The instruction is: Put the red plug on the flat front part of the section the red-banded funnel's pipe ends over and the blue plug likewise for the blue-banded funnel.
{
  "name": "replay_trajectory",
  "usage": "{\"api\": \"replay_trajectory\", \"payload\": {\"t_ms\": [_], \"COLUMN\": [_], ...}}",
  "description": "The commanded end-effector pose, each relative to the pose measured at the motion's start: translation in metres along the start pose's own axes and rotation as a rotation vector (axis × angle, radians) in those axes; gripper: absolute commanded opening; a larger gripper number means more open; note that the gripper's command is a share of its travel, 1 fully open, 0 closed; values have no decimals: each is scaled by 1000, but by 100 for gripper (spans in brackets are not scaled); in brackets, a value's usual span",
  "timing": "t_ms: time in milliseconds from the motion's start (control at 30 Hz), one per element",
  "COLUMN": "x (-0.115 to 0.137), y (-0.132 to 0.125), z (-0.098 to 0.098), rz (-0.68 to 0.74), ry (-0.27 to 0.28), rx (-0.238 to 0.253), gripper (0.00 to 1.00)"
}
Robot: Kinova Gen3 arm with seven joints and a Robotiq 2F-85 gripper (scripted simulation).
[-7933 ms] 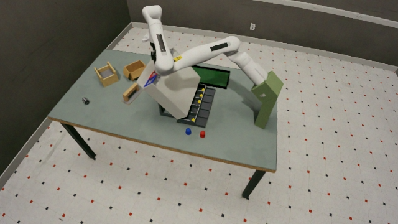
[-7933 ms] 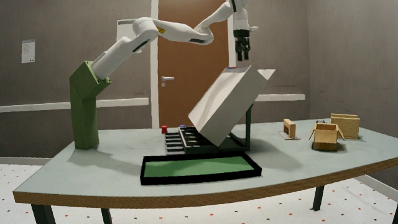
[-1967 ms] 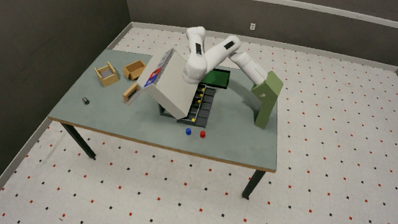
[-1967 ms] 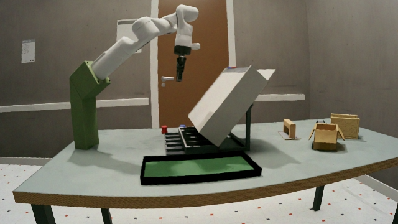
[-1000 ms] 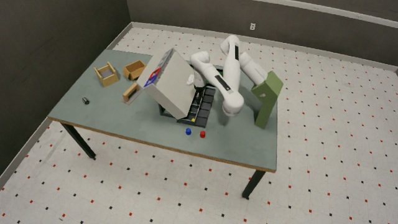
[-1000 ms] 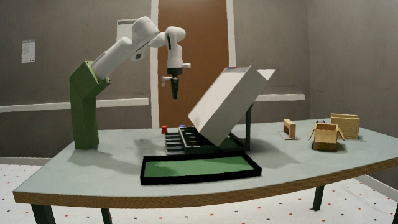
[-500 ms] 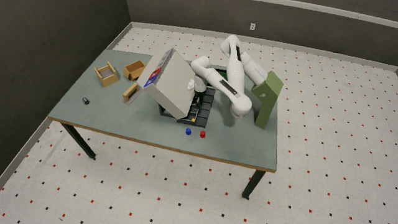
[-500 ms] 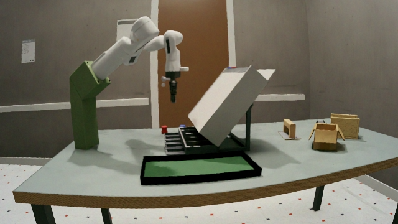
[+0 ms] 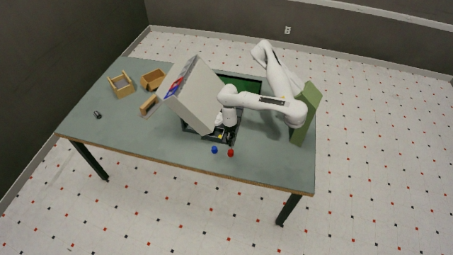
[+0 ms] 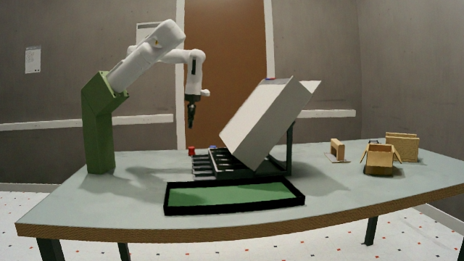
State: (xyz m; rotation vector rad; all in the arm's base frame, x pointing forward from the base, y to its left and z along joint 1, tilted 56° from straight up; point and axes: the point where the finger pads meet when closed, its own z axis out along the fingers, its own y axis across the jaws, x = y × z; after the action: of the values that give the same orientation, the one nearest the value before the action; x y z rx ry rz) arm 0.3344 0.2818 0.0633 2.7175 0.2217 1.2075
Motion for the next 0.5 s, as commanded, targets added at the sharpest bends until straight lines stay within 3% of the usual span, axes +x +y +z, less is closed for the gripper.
{"api": "replay_trajectory", "payload": {"t_ms": [0,433,467], "x": [3,3,12], "y": [-3,-3,3], "z": [8,8,78], "rz": [14,14,14], "ry": [114,114,116], "rx": [-71,-71,-69], "gripper": [70,70,70]}}
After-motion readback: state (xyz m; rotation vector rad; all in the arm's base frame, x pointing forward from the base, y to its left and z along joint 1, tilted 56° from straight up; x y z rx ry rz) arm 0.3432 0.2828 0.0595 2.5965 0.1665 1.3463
